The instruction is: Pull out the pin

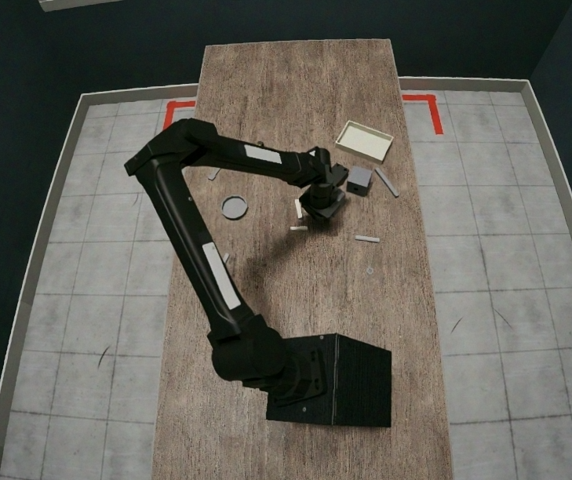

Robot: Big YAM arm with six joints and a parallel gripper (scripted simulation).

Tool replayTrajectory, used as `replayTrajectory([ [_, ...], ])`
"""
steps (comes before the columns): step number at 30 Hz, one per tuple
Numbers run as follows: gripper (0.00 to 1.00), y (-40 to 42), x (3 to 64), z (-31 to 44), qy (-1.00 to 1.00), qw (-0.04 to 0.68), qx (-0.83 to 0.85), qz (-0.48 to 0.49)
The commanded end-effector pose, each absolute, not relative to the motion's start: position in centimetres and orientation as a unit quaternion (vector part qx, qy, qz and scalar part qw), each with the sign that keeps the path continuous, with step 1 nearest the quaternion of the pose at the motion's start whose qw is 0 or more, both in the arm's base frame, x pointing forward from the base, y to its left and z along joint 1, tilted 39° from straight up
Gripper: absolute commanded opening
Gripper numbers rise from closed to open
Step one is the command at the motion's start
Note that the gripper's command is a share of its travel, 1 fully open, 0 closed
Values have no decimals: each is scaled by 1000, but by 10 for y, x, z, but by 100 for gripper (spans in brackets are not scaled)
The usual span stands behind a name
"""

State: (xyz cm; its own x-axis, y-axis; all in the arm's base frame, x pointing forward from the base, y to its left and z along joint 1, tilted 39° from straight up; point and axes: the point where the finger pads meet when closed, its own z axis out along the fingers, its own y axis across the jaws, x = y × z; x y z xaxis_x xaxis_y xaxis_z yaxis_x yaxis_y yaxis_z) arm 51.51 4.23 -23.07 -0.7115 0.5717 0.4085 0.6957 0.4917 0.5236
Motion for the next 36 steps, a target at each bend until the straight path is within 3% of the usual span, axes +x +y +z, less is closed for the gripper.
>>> replayTrajectory([
  [1,0,42,520,-232,-860,89,-359,-351],
  [36,0,39,520,-231,-859,94,-358,-354],
])
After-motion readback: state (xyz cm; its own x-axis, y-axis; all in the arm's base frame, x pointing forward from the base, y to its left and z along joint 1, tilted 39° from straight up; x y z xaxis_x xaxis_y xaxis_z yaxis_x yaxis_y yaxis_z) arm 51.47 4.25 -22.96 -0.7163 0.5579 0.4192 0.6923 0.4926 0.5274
